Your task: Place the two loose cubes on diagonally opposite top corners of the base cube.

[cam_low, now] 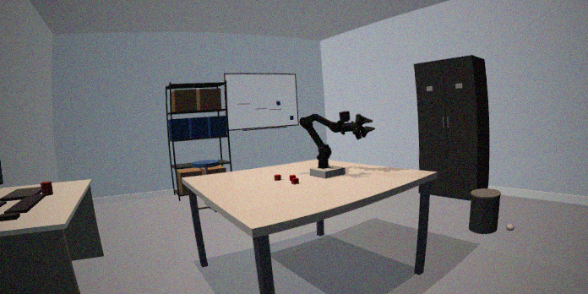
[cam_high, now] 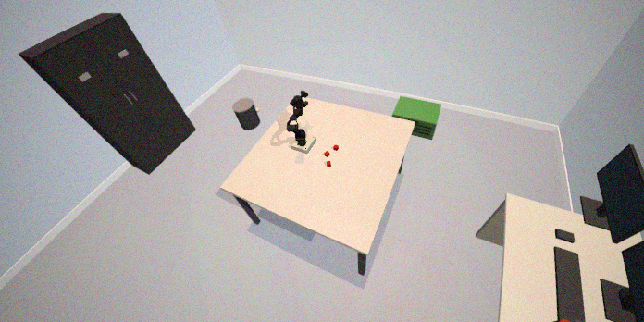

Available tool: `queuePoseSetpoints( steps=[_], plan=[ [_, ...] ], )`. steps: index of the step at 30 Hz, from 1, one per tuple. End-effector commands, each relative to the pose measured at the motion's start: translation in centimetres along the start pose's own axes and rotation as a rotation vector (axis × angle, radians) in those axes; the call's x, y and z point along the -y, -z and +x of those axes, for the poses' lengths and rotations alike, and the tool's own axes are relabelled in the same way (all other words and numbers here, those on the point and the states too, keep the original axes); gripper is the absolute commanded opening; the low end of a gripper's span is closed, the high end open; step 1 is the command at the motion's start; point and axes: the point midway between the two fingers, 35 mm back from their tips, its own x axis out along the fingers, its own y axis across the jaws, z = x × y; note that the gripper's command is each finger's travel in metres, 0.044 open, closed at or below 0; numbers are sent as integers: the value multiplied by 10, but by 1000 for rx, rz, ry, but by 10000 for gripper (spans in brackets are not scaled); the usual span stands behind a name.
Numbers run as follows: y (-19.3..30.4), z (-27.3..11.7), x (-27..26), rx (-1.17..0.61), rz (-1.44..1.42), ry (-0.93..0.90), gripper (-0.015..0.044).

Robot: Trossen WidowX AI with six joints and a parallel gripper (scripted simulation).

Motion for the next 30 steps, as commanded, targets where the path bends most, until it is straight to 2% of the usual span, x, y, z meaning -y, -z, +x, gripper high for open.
queuePoseSetpoints(
  steps=[1,5,30],
  plan=[
    [-1,0,-1,3,1,-3,374],
    [-22,-5,-19,69,2,-52,269],
    [-117,-32,-82,498,-504,-42,265]
  ],
)
